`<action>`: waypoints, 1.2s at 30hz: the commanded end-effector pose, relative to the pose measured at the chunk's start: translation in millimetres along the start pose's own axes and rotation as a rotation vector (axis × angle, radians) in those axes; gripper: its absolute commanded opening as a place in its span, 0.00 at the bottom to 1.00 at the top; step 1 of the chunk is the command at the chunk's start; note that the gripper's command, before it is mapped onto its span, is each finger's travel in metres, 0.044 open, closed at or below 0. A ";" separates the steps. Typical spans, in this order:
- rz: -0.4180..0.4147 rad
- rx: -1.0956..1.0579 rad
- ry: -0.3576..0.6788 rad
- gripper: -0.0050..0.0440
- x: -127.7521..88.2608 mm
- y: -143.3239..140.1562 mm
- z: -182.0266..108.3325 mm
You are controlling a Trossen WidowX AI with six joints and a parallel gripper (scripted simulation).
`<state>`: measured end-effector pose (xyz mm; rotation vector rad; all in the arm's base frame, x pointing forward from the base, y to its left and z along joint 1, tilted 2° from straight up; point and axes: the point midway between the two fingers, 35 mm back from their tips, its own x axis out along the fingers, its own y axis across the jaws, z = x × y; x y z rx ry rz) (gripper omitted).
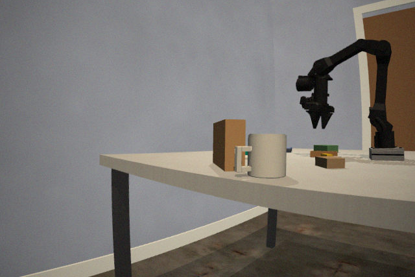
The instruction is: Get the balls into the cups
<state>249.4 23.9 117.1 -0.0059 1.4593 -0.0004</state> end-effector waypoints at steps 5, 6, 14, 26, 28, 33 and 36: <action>0.025 -0.356 0.067 1.00 24.2 -5.2 -3.5; 0.028 -0.403 0.071 1.00 26.0 -5.7 -3.7; 0.030 -0.425 0.073 1.00 27.0 -5.9 -3.8; 0.030 -0.425 0.073 1.00 61.9 -5.4 -6.5; 0.030 -0.425 0.073 1.00 66.8 -5.4 -6.8; 0.030 -0.425 0.073 1.00 75.2 -5.2 -7.5; 0.030 -0.425 0.073 1.00 76.8 -5.2 -7.7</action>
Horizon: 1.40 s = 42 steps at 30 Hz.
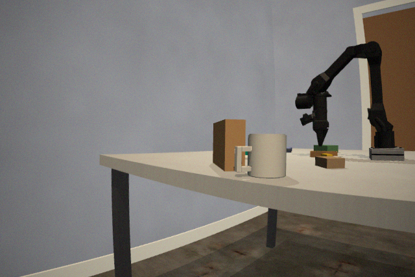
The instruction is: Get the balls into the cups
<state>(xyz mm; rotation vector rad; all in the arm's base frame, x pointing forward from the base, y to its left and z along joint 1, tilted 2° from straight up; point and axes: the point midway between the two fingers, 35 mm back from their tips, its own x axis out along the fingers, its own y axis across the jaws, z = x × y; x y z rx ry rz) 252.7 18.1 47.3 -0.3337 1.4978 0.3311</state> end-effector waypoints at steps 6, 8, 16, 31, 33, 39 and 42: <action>0.006 -0.003 0.010 1.00 17.0 1.2 -1.9; 0.006 -0.003 0.010 1.00 20.3 1.2 -1.9; 0.006 -0.003 0.010 1.00 30.1 1.2 -2.0; 0.006 -0.003 0.010 1.00 42.2 1.5 -2.7; 0.006 -0.003 0.010 1.00 42.2 1.5 -2.7; 0.006 -0.003 0.010 0.85 42.2 1.5 -2.7; 0.006 -0.003 0.010 0.81 42.2 1.5 -2.7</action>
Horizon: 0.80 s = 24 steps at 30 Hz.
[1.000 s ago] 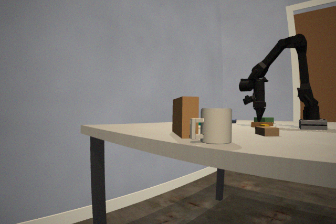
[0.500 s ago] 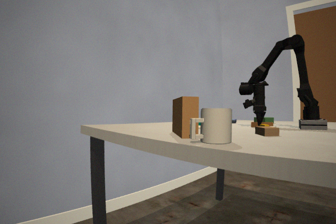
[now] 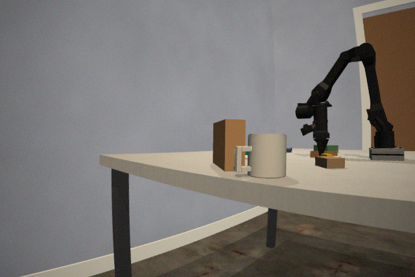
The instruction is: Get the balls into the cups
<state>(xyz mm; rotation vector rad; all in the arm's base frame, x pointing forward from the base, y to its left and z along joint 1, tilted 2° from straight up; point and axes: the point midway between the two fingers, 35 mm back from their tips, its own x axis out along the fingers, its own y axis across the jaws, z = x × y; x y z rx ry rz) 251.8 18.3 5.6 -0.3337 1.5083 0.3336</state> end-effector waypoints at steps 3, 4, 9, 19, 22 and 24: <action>0.003 -0.002 0.000 0.77 0.7 0.5 -0.1; 0.003 -0.002 0.000 0.75 0.7 0.5 -0.1; 0.003 -0.002 0.000 0.71 0.7 0.5 -0.1; 0.003 -0.002 0.000 0.22 -48.5 -0.4 1.1; 0.003 -0.002 0.000 0.10 -59.3 -0.1 0.1; 0.003 -0.002 0.000 0.10 -59.3 -0.1 0.1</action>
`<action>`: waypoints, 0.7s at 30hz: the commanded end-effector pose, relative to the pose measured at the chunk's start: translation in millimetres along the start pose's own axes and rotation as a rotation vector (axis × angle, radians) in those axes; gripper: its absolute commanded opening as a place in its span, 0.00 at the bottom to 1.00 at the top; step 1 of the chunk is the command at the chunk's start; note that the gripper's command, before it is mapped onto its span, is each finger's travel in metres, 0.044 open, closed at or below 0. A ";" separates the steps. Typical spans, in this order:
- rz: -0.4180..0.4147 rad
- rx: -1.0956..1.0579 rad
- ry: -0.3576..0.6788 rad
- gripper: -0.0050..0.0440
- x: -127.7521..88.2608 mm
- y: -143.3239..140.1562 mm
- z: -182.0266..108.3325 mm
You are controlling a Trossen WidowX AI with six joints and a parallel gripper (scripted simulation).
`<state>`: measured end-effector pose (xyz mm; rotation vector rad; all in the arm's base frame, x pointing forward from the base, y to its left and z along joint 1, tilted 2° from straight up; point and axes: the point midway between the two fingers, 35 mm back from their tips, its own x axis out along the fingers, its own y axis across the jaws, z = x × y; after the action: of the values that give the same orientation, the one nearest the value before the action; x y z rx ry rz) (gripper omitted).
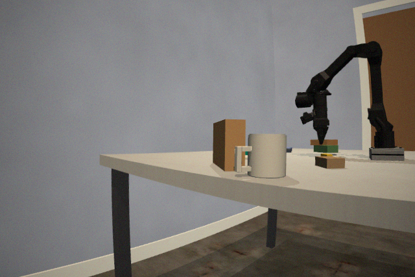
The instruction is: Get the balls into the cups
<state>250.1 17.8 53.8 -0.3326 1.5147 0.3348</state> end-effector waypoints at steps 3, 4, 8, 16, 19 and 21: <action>0.000 -0.002 -0.006 0.10 -10.6 0.1 0.0; -0.001 -0.002 -0.006 0.10 -9.6 0.1 -0.1; -0.002 0.000 -0.007 0.10 -4.1 0.3 -0.8; -0.003 0.000 -0.007 0.10 -3.7 0.3 -0.8; -0.003 0.000 -0.007 0.10 -3.7 0.3 -0.8; -0.003 0.000 -0.007 0.10 -3.7 0.3 -0.8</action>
<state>249.1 17.6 57.6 -0.3330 1.5088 0.3338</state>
